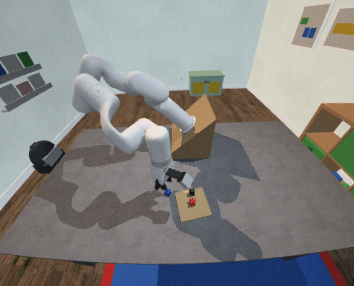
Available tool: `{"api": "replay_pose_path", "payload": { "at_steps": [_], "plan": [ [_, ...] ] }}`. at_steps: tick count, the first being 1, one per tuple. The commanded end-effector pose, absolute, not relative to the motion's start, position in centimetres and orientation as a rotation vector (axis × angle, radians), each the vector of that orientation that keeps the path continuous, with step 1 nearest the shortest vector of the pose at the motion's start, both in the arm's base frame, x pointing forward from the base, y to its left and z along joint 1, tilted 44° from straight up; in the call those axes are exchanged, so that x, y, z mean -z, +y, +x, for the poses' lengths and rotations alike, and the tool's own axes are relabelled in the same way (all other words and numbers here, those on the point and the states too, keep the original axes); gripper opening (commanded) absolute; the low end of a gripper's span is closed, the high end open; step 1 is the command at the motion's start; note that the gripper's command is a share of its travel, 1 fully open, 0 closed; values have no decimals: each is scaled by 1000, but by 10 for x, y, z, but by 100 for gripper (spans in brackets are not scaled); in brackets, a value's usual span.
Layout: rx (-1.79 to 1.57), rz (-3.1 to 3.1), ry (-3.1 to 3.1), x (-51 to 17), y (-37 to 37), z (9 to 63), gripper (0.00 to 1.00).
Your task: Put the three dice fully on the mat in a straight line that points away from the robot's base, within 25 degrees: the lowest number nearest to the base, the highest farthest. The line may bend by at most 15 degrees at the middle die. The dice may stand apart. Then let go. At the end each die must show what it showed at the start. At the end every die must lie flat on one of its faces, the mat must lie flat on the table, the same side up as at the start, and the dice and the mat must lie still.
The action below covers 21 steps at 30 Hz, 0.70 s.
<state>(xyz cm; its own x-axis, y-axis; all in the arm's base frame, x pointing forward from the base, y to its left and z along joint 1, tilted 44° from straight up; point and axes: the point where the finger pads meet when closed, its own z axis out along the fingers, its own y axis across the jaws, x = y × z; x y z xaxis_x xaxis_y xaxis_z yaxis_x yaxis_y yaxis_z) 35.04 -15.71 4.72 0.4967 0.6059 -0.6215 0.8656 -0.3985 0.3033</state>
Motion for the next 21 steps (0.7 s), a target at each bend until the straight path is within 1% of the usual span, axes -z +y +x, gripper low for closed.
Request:
{"api": "replay_pose_path", "payload": {
  "at_steps": [1,21],
  "plan": [
    [556,2138,1205,-48,-156,352,42],
    [555,2138,1205,-46,-158,352,42]
  ]
}}
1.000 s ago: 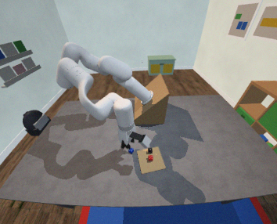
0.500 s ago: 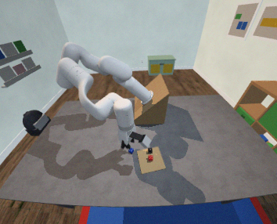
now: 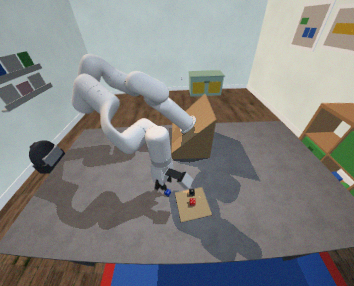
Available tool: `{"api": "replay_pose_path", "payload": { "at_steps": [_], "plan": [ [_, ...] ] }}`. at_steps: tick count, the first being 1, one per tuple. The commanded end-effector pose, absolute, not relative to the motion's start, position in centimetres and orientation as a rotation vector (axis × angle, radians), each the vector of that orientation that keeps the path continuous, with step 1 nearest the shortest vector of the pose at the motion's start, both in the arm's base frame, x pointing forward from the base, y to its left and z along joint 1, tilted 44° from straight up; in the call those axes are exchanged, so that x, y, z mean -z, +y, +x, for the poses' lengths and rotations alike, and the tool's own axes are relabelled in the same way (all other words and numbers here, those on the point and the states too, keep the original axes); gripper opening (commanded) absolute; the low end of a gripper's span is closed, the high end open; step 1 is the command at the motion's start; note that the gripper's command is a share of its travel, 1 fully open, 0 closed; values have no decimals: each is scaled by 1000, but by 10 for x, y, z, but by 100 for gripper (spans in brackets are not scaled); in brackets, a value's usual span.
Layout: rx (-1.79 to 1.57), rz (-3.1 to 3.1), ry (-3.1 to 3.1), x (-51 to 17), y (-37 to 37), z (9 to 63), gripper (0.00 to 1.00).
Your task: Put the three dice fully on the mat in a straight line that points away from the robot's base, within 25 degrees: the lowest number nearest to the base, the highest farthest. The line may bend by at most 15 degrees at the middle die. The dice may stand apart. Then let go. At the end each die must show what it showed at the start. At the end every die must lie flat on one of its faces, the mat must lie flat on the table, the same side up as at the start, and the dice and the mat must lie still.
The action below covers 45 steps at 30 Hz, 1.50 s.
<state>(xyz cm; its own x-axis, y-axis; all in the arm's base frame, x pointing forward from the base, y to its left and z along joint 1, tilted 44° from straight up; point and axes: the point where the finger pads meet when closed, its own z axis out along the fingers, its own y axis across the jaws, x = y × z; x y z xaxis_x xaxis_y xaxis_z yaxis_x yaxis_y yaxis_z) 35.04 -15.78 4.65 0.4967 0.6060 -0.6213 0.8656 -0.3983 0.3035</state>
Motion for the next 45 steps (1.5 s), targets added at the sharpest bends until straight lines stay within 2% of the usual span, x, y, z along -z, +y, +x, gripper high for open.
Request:
{"api": "replay_pose_path", "payload": {
  "at_steps": [1,45],
  "plan": [
    [555,2138,1205,-45,-158,351,42],
    [555,2138,1205,-12,-191,348,42]
  ]
}}
